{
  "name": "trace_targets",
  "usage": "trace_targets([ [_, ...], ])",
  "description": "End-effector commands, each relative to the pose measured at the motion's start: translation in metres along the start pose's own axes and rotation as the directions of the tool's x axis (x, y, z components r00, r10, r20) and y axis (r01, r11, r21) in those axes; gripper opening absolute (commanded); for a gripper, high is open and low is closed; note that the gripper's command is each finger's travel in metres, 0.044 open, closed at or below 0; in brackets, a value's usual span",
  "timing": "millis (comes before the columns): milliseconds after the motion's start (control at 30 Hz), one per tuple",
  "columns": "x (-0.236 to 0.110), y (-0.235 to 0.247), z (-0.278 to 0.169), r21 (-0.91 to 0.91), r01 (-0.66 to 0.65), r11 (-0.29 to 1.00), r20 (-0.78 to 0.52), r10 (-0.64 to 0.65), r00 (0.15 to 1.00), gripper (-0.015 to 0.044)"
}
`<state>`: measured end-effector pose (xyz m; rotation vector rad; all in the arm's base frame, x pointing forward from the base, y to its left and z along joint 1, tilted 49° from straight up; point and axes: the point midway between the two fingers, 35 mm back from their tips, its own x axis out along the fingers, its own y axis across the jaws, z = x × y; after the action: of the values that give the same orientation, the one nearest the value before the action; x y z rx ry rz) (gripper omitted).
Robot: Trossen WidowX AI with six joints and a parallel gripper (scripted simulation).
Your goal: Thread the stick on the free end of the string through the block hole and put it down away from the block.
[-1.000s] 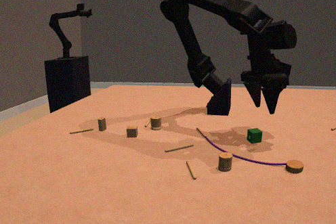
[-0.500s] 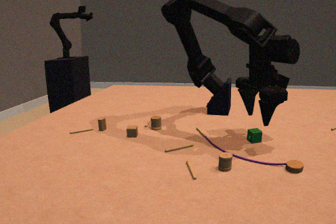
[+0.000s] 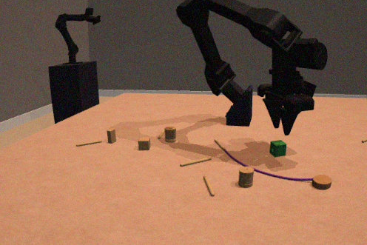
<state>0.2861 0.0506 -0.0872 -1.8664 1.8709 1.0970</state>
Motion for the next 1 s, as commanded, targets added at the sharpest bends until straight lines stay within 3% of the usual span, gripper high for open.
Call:
trace_targets([
  [0, 0.0, 0.0, 0.0, 0.0, 0.0, 1.0, 0.0, 0.0, 1.0, 0.0244],
  [133, 0.0, 0.0, 0.0, 0.0, 0.0, 1.0, 0.0, 0.0, 1.0, 0.0244],
  [433, 0.0, 0.0, 0.0, 0.0, 0.0, 1.0, 0.0, 0.0, 1.0, 0.0008],
  [967, 0.0, 0.0, 0.0, 0.0, 0.0, 1.0, 0.0, 0.0, 1.0, 0.0],
])
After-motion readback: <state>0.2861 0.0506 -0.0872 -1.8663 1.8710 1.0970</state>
